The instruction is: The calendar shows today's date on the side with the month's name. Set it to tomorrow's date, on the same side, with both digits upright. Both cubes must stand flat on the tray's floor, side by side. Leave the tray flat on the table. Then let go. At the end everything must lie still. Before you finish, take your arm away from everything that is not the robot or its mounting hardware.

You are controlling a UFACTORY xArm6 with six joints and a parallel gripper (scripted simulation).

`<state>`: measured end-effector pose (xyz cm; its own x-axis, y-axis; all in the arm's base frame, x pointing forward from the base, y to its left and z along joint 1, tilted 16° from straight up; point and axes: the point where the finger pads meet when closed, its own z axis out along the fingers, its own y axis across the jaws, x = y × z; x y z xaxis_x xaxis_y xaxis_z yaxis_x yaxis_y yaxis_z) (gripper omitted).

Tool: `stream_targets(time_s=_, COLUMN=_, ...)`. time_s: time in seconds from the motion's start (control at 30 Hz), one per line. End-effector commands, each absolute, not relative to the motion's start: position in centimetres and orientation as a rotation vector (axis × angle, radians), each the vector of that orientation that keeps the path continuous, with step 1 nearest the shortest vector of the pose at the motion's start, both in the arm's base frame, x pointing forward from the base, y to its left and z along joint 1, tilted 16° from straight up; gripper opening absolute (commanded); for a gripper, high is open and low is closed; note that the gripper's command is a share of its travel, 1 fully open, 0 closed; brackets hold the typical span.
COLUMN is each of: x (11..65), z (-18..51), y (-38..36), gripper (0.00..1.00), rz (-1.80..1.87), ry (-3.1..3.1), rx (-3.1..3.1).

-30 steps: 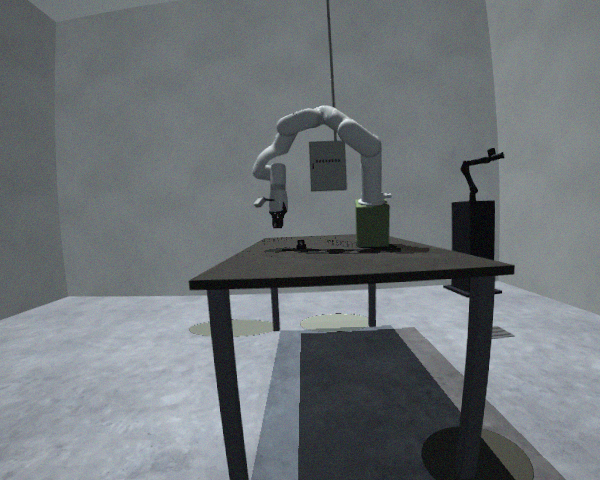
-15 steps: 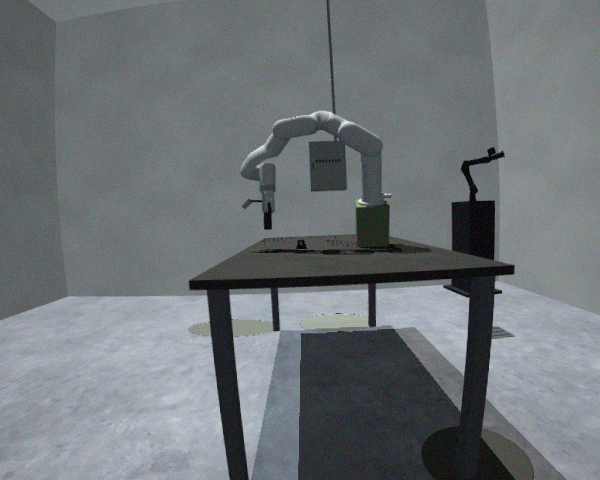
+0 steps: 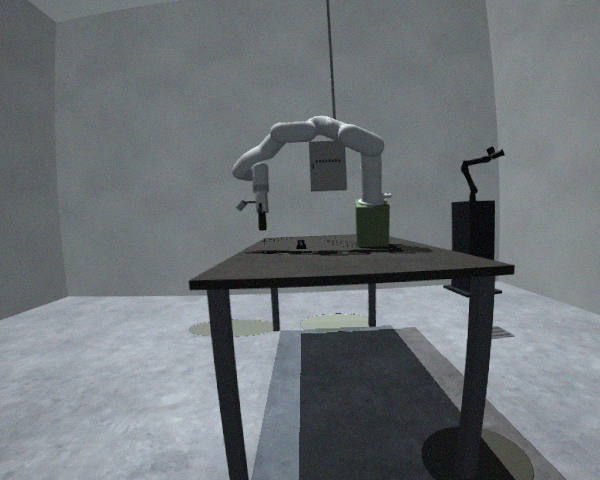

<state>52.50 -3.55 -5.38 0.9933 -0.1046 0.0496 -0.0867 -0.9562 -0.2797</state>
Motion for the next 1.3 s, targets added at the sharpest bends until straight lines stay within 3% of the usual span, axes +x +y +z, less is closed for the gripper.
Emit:
stream_targets(time_s=0.0, x=52.7, z=-5.2, y=-3.6, gripper=0.29, rz=-0.088, ry=0.146, rx=-2.857)
stream_targets(time_s=0.57, x=52.7, z=-5.8, y=-3.5, gripper=0.29, rz=-0.087, ry=0.145, rx=-2.857)
stream_targets(time_s=1.27, x=53.4, z=-13.4, y=-1.3, gripper=0.29, rz=-0.087, ry=0.145, rx=-2.857)
